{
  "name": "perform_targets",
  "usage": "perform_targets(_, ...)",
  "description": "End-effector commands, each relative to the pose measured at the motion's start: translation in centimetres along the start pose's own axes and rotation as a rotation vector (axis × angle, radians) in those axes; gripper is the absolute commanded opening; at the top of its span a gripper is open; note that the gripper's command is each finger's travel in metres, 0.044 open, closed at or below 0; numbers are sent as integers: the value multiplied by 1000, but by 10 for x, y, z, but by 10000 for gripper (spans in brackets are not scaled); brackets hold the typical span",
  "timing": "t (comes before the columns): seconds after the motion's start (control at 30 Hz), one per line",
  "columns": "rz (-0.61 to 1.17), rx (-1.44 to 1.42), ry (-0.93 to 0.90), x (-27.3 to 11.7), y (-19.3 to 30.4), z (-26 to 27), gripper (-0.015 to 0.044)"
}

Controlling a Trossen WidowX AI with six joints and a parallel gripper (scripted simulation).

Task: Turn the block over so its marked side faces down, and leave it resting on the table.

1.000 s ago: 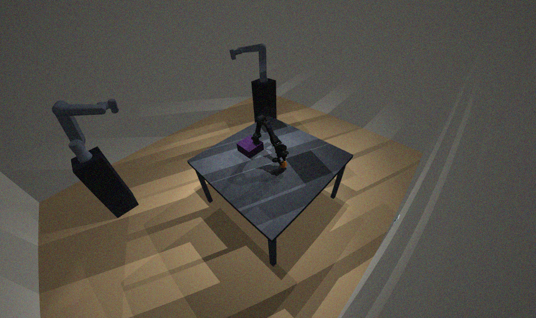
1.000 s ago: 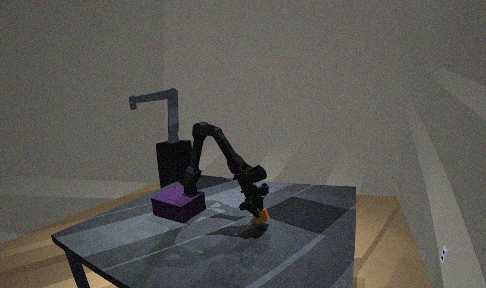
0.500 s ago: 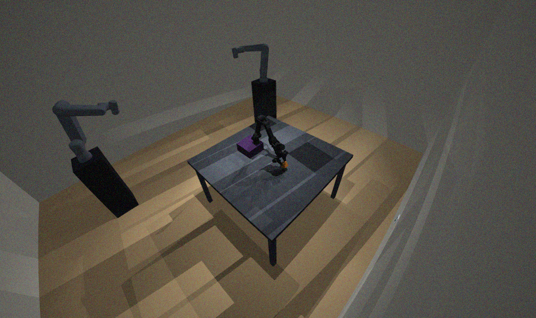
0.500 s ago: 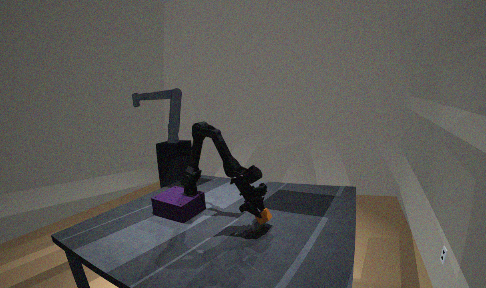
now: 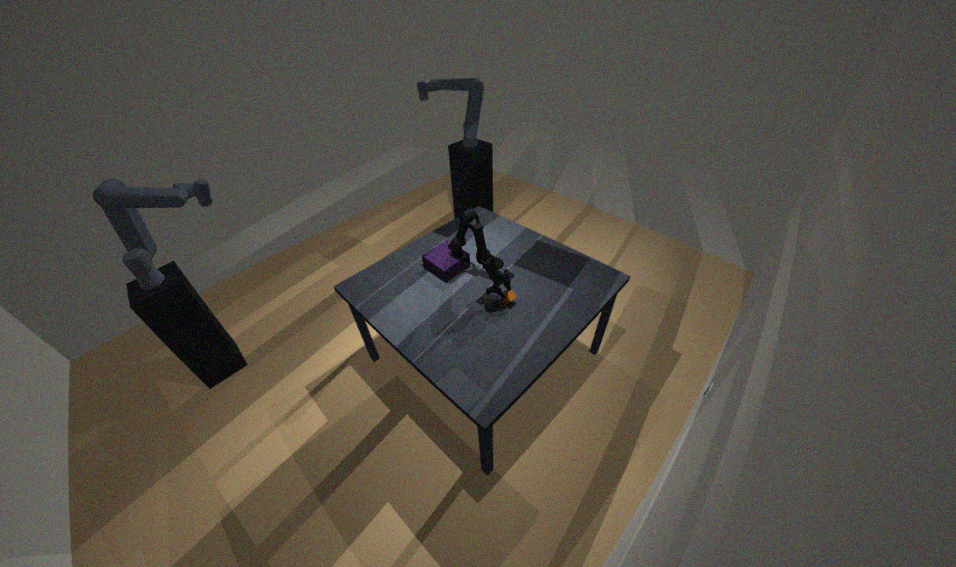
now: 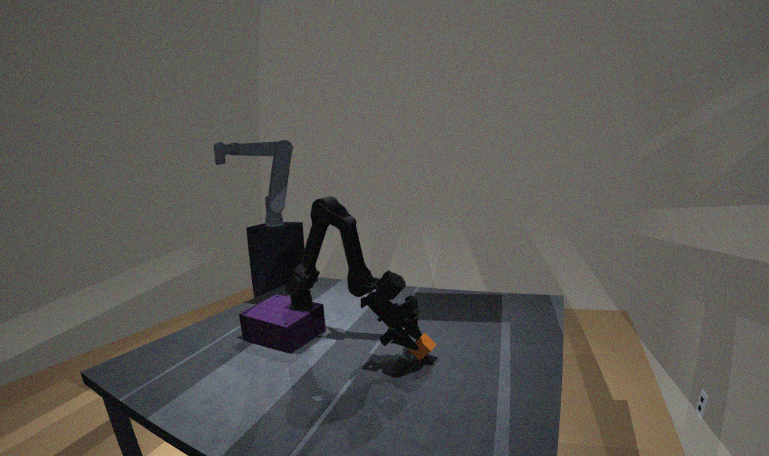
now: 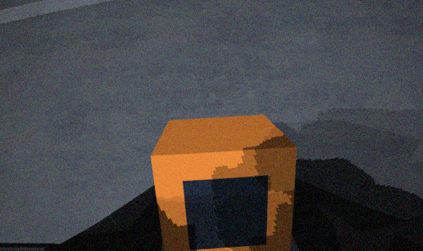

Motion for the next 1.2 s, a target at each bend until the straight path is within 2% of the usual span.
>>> perform_targets(0.0, -38, -3, -9, 1, 10, 0, 0)
perform_targets(0.43, -218, -7, -24, -11, 19, -1, 0)
perform_targets(1.07, -248, -7, -27, -13, 17, -1, 0)
perform_targets(1.17, -248, -7, -27, -13, 17, -1, 79)
Point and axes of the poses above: the point midway between the two fingers, 35 mm back from their tips, its own x axis out along the fingers, its own z axis across the jaws, y = z × x, the point moved 1 cm from there along -x, back along the fingers, and after that the axes turned 5 degrees about x, right-handed, at the moved point
